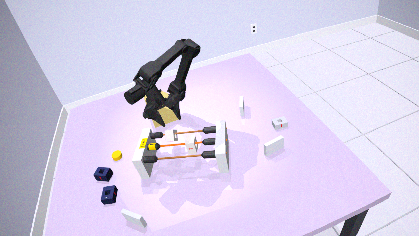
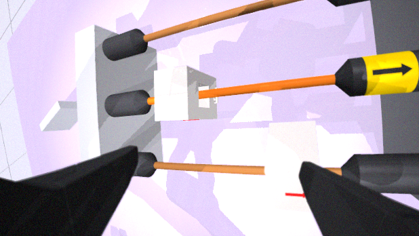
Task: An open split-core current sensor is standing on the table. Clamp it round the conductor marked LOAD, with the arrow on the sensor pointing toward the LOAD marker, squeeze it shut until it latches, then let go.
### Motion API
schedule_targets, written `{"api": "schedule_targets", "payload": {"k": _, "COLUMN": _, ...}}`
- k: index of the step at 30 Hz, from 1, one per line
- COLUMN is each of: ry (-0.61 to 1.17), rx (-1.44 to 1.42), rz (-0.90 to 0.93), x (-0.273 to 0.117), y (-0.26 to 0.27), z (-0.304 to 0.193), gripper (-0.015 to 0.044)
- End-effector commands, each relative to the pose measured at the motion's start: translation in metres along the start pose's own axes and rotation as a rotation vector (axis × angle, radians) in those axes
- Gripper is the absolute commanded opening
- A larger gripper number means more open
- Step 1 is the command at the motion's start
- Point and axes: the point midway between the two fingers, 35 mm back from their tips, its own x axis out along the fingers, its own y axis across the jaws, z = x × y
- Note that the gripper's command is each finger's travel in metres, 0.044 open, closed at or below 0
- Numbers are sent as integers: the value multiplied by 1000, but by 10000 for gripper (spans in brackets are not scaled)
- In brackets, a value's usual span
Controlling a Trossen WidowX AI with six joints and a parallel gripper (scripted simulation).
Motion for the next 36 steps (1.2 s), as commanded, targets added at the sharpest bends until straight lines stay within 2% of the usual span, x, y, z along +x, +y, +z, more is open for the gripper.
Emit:
{"api": "schedule_targets", "payload": {"k": 1, "ry": -154, "rx": -551, "rz": 188, "x": -16, "y": -28, "z": -11, "gripper": 440}}
{"api": "schedule_targets", "payload": {"k": 13, "ry": -352, "rx": -996, "rz": 209, "x": -29, "y": -42, "z": -15, "gripper": 440}}
{"api": "schedule_targets", "payload": {"k": 36, "ry": -292, "rx": -903, "rz": 200, "x": -27, "y": -38, "z": -11, "gripper": 440}}
